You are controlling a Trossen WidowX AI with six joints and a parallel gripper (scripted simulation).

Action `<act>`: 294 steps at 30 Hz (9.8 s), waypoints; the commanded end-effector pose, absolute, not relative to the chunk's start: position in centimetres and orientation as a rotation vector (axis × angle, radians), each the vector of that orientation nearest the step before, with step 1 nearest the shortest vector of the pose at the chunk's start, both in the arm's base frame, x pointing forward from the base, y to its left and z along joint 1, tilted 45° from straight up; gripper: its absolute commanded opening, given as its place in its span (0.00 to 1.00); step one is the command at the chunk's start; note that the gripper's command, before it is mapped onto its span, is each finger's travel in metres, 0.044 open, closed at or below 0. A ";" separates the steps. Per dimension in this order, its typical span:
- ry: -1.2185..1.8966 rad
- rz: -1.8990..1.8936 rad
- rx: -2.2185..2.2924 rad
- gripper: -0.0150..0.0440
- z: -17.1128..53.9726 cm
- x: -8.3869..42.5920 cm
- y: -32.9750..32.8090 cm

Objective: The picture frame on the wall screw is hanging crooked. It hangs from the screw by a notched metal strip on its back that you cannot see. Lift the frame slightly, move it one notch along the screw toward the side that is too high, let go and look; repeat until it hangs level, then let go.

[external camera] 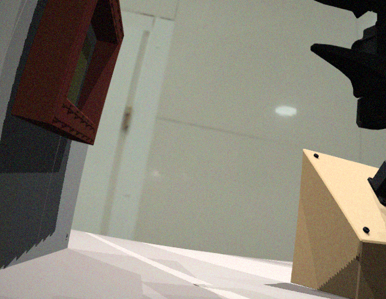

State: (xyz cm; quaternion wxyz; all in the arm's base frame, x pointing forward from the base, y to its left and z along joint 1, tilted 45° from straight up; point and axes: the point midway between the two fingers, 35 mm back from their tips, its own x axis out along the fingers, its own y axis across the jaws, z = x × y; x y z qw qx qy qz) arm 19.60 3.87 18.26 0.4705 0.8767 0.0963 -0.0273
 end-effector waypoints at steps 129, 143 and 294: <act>0.196 0.007 2.183 0.69 13.8 39.0 9.5; 0.196 0.007 2.183 0.59 13.8 39.1 9.5; 0.196 0.008 2.182 0.25 14.5 39.2 8.7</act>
